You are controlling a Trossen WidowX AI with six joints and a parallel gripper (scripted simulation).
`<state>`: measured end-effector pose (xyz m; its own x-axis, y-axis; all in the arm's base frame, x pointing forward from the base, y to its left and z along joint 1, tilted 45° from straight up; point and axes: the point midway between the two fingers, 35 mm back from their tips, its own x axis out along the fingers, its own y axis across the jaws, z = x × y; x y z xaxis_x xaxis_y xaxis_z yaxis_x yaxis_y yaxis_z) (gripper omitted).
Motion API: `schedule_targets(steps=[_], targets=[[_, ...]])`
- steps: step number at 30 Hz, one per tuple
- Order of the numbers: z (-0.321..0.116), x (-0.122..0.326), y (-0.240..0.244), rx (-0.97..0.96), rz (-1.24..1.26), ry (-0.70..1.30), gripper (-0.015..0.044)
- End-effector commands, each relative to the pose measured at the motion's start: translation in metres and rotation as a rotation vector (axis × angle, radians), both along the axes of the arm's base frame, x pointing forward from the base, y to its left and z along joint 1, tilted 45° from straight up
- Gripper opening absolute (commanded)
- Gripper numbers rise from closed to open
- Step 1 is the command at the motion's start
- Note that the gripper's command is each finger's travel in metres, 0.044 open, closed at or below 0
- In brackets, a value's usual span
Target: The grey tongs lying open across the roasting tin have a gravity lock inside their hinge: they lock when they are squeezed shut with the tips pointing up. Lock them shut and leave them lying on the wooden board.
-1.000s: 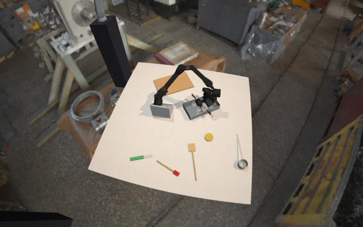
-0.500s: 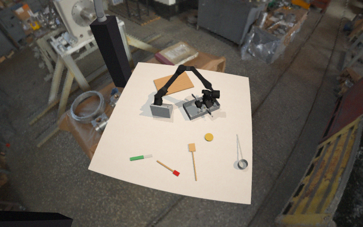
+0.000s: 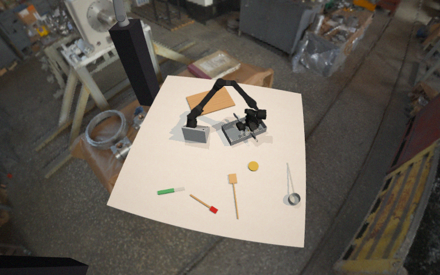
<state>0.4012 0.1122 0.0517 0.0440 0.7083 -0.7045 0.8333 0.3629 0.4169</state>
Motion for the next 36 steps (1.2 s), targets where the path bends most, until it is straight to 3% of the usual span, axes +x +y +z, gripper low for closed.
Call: schedule_targets(steps=[1,36], targets=[[0.0003,0.0001,-0.0001,0.000,0.001,-0.001,0.0281],[0.0003,0.0001,-0.0001,0.000,0.001,-0.001,0.0048]])
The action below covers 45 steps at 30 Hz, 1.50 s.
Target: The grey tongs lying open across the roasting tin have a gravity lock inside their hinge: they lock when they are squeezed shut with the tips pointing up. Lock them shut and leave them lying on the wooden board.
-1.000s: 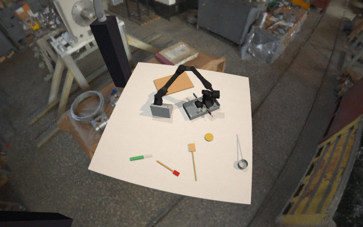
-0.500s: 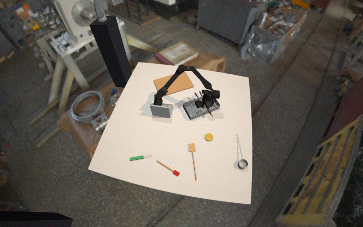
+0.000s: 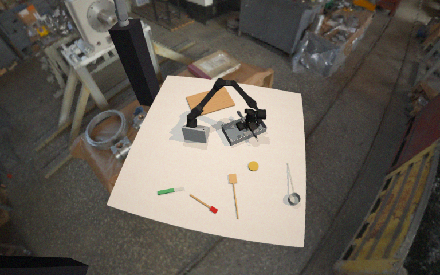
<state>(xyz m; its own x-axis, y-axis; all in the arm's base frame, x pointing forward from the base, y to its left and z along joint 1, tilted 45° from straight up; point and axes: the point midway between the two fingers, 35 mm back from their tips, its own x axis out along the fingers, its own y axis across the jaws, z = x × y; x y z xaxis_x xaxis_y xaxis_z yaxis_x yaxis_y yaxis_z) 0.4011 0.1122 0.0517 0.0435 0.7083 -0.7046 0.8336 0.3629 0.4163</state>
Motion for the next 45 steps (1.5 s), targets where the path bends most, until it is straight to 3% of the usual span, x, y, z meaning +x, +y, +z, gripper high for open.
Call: schedule_targets(steps=[1,5,12,18,26,45], targets=[[0.000,0.000,0.000,0.000,0.001,-0.002,0.0041],[0.000,0.000,0.000,0.000,0.001,-0.002,0.0015],[0.000,0.000,0.000,0.000,0.001,-0.002,-0.0150],[0.010,0.002,-0.012,-0.003,0.000,-0.002,-0.0150],[0.088,-0.005,-0.090,-0.002,-0.004,0.004,-0.0150],[0.105,-0.015,-0.072,0.000,-0.069,0.077,-0.0150]])
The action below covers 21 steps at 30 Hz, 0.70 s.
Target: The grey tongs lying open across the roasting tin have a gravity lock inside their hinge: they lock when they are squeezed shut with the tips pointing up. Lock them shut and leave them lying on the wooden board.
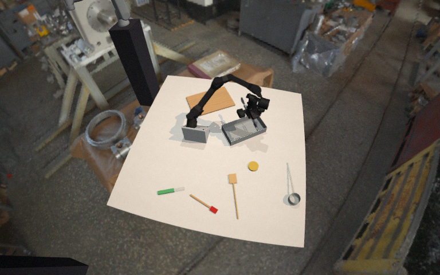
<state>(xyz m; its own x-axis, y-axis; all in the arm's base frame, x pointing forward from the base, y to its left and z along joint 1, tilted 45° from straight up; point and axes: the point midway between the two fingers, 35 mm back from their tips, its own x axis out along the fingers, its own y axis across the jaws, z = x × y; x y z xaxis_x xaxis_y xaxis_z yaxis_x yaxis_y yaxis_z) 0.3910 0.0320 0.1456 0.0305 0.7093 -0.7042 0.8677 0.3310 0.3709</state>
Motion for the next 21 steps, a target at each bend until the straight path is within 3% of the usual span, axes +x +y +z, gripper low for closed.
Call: schedule_targets(steps=[1,21], targets=[[0.015,-0.007,0.012,-0.005,-0.048,0.038,-0.0150],[0.081,-0.064,0.079,0.002,-0.350,0.333,-0.0150]])
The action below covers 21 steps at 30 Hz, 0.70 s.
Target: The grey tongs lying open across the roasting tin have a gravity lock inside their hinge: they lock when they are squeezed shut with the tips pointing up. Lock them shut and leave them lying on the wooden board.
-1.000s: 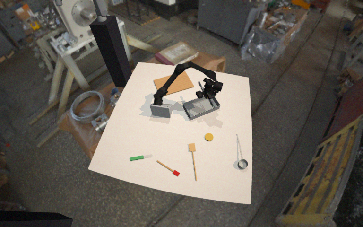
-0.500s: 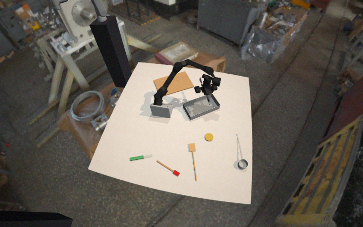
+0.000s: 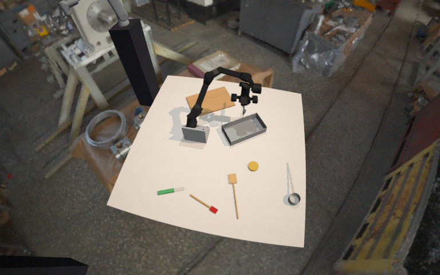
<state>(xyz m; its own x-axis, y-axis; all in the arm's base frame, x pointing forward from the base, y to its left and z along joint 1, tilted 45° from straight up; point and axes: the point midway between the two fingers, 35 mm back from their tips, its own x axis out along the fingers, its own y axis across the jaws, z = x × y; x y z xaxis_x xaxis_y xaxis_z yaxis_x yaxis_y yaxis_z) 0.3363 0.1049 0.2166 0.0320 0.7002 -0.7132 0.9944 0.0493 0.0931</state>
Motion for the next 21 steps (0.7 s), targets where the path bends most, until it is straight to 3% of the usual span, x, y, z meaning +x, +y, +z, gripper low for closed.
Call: schedule_targets(steps=[1,21], targets=[[0.012,-0.013,0.009,0.001,-0.067,0.054,-0.0150],[0.053,-0.078,0.048,0.036,-0.318,0.306,-0.0150]])
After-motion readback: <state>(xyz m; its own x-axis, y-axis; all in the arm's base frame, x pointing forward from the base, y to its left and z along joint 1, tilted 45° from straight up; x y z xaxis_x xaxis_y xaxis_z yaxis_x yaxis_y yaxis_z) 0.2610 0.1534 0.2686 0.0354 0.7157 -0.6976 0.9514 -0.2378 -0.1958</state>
